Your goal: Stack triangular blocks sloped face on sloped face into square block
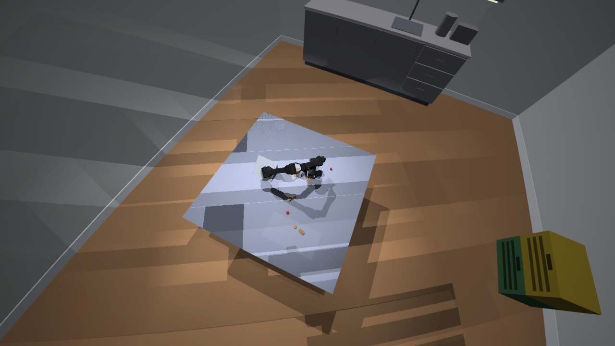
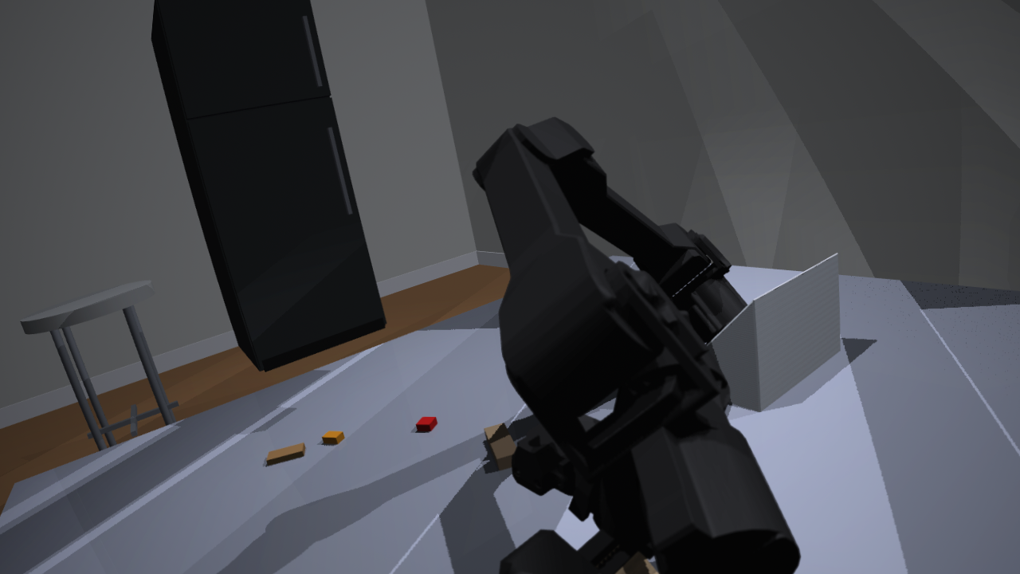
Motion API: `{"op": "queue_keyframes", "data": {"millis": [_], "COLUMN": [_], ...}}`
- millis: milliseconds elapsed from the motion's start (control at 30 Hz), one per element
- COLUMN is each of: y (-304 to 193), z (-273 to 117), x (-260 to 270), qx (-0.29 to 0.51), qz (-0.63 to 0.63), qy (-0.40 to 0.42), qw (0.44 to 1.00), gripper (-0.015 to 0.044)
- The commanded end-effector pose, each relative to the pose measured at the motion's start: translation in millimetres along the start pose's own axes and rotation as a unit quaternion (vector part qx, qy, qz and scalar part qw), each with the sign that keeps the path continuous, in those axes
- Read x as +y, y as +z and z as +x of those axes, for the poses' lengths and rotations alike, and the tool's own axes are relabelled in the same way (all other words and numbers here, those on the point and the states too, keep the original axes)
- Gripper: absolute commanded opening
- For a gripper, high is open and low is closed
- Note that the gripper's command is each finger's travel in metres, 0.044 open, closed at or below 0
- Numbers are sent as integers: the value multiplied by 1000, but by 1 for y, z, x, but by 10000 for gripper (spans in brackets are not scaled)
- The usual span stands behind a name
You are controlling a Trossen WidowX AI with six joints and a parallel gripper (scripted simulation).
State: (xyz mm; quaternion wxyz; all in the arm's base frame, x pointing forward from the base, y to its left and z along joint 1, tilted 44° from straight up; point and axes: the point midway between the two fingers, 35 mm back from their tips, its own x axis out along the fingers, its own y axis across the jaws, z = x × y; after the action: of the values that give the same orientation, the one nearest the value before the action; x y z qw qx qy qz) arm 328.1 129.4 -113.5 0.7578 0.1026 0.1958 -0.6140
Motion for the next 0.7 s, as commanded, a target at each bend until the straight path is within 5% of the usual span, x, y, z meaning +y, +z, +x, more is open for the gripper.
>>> {"op": "queue_keyframes", "data": {"millis": [0, 100, 333, 533, 667], "y": [0, 0, 0, 2, 9], "z": [1, 1, 1, -5, -23], "x": [0, 0, 0, 1, 2], "qx": [0, 0, 0, 2, 8], "qz": [1, 1, 1, 1, 1], "qy": [-2, -2, -2, 1, 8], "qw": [1000, 1000, 1000, 1000, 1000], "gripper": [282, 204, 157, 0, 0]}}
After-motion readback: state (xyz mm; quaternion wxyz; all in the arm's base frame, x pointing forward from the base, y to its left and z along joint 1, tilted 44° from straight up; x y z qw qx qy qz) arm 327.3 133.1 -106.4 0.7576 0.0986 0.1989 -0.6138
